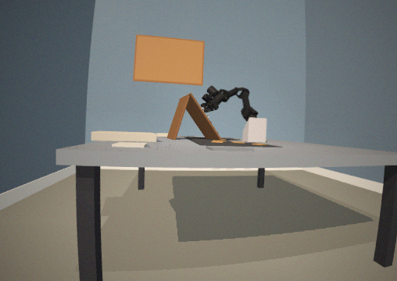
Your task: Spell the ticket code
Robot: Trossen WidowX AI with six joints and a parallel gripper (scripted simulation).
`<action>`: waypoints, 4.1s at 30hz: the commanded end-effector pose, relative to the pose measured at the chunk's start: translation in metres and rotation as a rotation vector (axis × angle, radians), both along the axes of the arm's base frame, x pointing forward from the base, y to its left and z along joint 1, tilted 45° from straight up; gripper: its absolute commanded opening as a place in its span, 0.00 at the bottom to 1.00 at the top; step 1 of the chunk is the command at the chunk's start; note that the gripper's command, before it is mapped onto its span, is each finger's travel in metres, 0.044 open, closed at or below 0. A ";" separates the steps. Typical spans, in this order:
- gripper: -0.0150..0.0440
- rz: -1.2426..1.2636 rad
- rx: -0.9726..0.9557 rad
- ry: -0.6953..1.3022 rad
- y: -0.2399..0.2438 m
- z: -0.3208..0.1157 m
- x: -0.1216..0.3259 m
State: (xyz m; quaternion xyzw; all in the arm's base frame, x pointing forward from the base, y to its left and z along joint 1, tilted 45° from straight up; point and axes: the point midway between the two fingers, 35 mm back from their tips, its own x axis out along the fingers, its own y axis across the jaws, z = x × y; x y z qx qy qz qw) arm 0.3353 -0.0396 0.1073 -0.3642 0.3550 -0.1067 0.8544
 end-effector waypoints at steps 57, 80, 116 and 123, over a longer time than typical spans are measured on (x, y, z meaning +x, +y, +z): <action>0.25 0.003 -0.001 -0.008 -0.027 0.030 0.004; 0.25 0.003 -0.002 -0.009 -0.036 0.039 0.005; 0.75 0.003 -0.001 -0.007 -0.026 0.046 -0.010; 0.75 0.003 -0.001 -0.007 -0.023 0.048 -0.012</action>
